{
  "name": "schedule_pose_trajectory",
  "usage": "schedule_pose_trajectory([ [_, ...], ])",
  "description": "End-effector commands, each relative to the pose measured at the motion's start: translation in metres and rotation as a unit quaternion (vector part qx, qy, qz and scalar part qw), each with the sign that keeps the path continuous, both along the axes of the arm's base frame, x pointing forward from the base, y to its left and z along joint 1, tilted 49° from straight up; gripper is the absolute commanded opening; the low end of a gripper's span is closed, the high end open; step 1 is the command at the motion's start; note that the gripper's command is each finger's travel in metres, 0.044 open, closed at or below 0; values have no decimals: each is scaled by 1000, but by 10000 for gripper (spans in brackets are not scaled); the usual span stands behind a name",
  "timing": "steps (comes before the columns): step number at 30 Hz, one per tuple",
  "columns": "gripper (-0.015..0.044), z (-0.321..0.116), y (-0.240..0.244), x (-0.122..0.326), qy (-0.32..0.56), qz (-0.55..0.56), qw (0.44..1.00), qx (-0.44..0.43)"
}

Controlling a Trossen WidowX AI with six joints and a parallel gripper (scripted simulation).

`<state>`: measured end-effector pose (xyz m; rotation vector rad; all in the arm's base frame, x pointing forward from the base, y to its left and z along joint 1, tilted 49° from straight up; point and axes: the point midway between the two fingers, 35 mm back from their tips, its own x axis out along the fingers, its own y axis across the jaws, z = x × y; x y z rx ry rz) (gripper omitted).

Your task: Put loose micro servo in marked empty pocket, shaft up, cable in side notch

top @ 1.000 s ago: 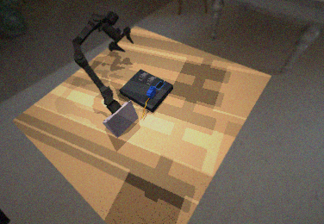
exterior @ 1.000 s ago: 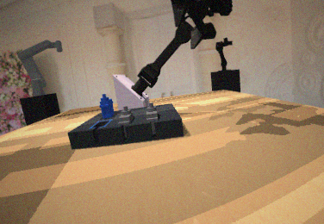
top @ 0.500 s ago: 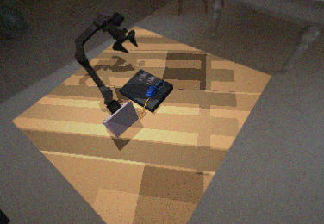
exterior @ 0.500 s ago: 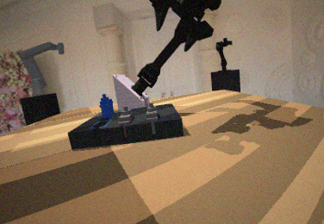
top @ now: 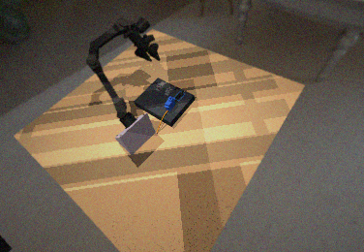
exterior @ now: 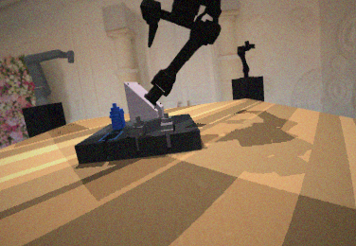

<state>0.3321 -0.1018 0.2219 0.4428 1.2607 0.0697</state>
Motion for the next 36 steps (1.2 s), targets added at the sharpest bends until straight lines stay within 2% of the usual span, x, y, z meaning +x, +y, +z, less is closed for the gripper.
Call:
schedule_pose_trajectory([
  [1, 440, -14, -6, -2, 30, -54, 998, 30],
  [18, 440, -64, -29, -18, 153, -288, 936, 135],
  [36, 440, -112, -45, -41, 278, -509, 783, 224],
])
